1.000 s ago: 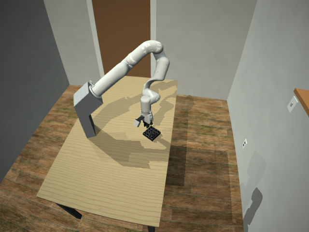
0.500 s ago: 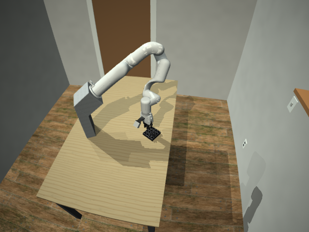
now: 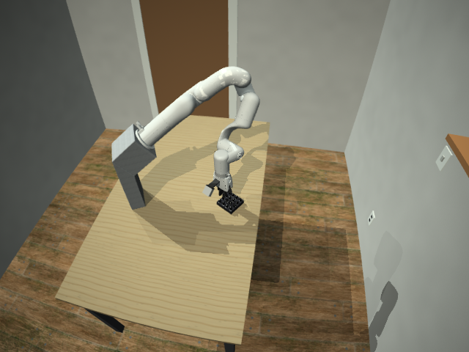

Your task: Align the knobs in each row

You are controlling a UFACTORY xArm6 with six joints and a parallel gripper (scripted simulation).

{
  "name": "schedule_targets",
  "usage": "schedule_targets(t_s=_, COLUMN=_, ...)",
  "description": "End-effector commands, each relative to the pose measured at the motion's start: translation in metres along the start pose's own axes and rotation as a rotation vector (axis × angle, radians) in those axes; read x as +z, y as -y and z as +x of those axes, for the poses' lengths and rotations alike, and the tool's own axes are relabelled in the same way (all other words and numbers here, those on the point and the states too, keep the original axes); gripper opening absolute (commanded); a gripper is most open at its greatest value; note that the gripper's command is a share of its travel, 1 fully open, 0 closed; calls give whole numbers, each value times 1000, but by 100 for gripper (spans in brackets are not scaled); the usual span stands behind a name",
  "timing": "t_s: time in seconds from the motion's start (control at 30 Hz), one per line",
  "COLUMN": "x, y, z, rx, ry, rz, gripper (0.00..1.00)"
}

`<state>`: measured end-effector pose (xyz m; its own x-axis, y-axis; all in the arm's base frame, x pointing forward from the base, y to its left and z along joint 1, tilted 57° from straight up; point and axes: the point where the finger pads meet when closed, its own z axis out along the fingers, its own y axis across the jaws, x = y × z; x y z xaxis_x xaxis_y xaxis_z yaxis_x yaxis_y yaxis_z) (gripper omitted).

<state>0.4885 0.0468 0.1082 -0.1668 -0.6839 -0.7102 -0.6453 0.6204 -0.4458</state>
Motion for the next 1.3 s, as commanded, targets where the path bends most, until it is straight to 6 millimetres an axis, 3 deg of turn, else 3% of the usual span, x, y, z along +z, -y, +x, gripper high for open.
schedule_targets(t_s=0.0, x=4, y=0, z=0, rx=0, ry=0, rz=1, gripper=19)
schedule_targets(t_s=1.27, x=11, y=1, z=0, rx=0, ry=0, rz=1, gripper=19)
